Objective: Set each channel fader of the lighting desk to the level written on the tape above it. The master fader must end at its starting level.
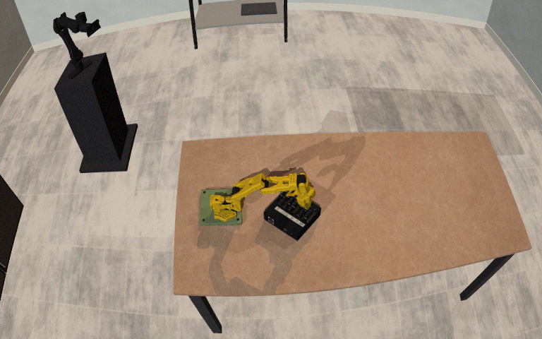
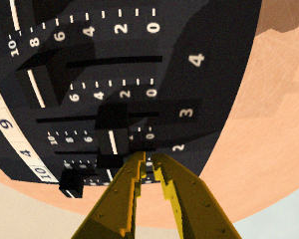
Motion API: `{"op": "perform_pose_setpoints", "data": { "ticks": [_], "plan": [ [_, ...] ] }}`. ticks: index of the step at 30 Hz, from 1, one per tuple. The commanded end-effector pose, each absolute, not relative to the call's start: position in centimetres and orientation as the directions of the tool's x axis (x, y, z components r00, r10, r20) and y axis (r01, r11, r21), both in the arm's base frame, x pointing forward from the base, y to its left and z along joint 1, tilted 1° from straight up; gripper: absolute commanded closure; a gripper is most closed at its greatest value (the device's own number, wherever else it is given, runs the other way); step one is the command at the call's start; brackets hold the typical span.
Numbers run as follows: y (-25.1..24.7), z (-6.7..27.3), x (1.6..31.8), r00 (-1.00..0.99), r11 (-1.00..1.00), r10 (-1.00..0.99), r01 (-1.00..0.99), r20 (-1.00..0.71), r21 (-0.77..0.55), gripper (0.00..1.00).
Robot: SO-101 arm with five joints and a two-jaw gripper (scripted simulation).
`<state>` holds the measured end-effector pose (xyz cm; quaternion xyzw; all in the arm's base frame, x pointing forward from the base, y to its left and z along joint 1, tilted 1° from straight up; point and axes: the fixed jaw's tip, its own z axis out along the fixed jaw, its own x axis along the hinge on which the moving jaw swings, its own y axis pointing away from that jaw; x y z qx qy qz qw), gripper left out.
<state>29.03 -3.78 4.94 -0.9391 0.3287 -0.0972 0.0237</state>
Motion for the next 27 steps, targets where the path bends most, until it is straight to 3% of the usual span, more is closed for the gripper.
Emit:
{"op": "perform_pose_setpoints", "data": {
  "ticks": [1, 27],
  "plan": [
    [-4.3, 4.3, 28.6, 0.754, -0.766, -0.642, -0.636, 0.14, -0.091, 1.0],
    [-3.0, 4.3, 29.6, 0.751, -0.77, -0.637, -0.626, 0.173, -0.122, 1.0]
  ]
}}
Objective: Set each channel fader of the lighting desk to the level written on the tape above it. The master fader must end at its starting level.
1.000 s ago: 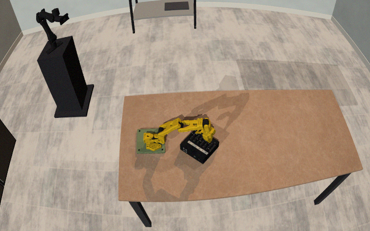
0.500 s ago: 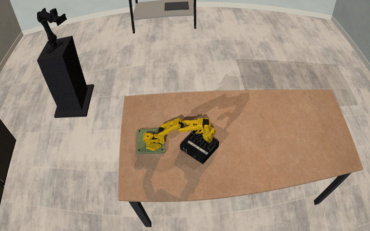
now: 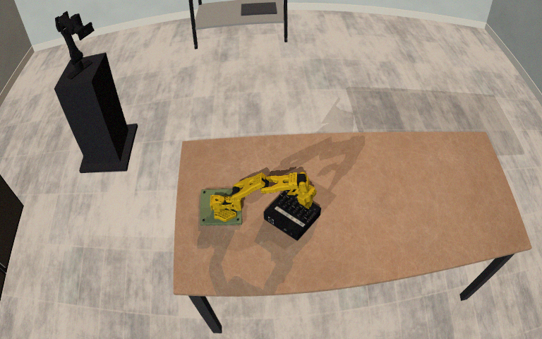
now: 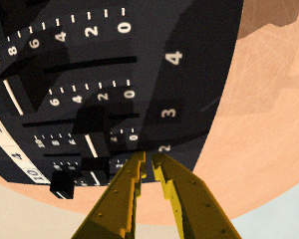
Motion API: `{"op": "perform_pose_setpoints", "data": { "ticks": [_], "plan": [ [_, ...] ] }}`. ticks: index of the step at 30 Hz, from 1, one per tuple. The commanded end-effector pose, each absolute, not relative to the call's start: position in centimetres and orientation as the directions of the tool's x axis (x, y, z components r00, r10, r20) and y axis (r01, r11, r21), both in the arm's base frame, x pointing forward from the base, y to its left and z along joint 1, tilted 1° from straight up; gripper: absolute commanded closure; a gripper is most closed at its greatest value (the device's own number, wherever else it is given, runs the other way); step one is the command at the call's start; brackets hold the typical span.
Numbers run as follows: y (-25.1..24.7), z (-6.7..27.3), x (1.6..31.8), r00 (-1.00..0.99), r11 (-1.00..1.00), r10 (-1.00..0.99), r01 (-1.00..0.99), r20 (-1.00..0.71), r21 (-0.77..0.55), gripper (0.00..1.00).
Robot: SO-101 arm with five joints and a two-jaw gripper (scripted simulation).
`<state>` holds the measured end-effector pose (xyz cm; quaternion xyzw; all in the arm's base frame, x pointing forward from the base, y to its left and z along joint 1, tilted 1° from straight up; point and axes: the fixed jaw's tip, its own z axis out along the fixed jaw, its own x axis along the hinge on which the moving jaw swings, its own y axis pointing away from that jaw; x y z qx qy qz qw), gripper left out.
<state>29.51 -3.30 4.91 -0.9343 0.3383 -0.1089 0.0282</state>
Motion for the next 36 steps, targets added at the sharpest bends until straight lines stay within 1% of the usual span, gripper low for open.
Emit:
{"op": "perform_pose_setpoints", "data": {
  "ticks": [1, 36],
  "plan": [
    [-3.0, 4.3, 29.6, 0.751, -0.77, -0.637, -0.626, 0.173, -0.122, 1.0],
    [-3.0, 6.1, 29.5, 0.747, -0.774, -0.633, -0.617, 0.204, -0.142, 1.0]
  ]
}}
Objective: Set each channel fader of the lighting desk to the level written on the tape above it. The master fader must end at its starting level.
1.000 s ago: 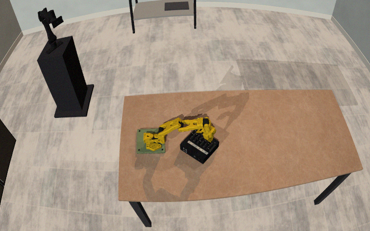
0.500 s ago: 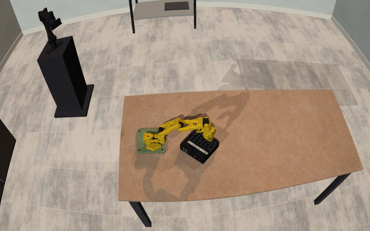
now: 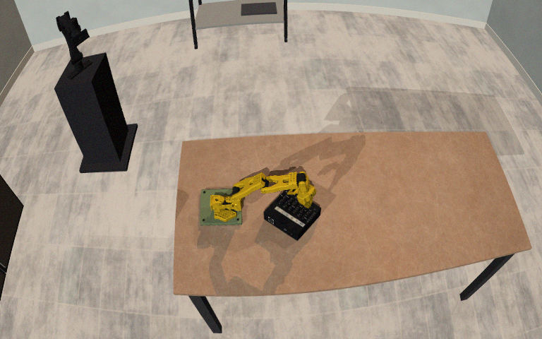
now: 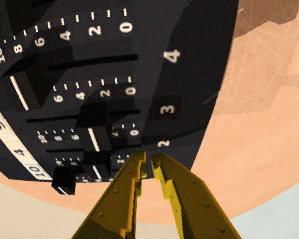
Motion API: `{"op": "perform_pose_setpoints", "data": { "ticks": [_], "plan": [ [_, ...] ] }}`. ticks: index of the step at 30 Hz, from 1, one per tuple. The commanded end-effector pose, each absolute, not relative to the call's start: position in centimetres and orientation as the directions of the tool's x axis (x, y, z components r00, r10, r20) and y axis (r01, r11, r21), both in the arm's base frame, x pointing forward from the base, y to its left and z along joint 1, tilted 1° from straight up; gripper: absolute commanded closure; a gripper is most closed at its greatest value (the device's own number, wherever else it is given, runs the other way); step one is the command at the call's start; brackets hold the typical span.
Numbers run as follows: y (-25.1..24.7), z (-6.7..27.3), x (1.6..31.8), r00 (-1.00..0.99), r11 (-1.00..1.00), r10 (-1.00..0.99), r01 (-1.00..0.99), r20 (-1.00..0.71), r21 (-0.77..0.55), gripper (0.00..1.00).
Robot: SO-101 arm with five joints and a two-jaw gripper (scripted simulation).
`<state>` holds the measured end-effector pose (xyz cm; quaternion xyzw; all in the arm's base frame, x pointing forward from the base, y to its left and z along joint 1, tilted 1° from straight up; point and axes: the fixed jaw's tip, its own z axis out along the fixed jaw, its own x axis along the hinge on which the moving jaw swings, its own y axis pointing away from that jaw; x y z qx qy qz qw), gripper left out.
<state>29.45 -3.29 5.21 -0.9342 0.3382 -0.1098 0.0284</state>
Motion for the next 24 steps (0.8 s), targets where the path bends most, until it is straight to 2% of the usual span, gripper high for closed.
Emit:
{"op": "perform_pose_setpoints", "data": {
  "ticks": [1, 24],
  "plan": [
    [-3.0, 6.3, 29.5, 0.746, -0.774, -0.633, -0.616, 0.207, -0.144, 1.0],
    [-2.5, 8.0, 29.0, 0.743, -0.776, -0.63, -0.61, 0.224, -0.161, 1.0]
  ]
}}
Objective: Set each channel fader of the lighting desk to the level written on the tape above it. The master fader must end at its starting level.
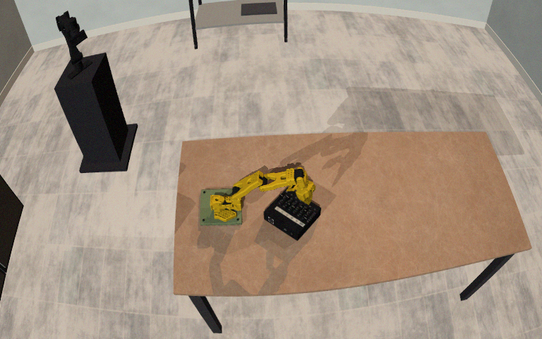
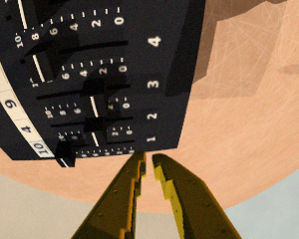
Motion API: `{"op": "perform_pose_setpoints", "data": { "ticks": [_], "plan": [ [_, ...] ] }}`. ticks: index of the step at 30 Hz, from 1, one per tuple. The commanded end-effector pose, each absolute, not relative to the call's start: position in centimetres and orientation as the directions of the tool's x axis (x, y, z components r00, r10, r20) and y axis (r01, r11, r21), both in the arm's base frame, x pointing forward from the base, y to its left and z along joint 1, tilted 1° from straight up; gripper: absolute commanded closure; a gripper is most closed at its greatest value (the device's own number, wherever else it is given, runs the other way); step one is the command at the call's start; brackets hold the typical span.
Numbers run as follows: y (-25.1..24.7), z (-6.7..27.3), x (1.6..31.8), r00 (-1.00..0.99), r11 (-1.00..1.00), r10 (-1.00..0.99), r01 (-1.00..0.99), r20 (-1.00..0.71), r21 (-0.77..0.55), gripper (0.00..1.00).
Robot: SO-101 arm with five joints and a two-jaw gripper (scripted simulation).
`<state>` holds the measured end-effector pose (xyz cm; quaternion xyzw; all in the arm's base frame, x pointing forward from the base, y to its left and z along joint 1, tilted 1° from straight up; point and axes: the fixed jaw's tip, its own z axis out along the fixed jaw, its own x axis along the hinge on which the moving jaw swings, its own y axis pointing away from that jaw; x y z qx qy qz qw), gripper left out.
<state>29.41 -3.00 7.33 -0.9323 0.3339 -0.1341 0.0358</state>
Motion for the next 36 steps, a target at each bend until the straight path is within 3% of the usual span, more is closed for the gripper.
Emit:
{"op": "perform_pose_setpoints", "data": {
  "ticks": [1, 36],
  "plan": [
    [-2.4, 8.1, 28.9, 0.743, -0.776, -0.63, -0.609, 0.224, -0.162, 1.0],
    [-1.3, 9.5, 28.1, 0.743, -0.776, -0.631, -0.606, 0.225, -0.175, 1.0]
  ]
}}
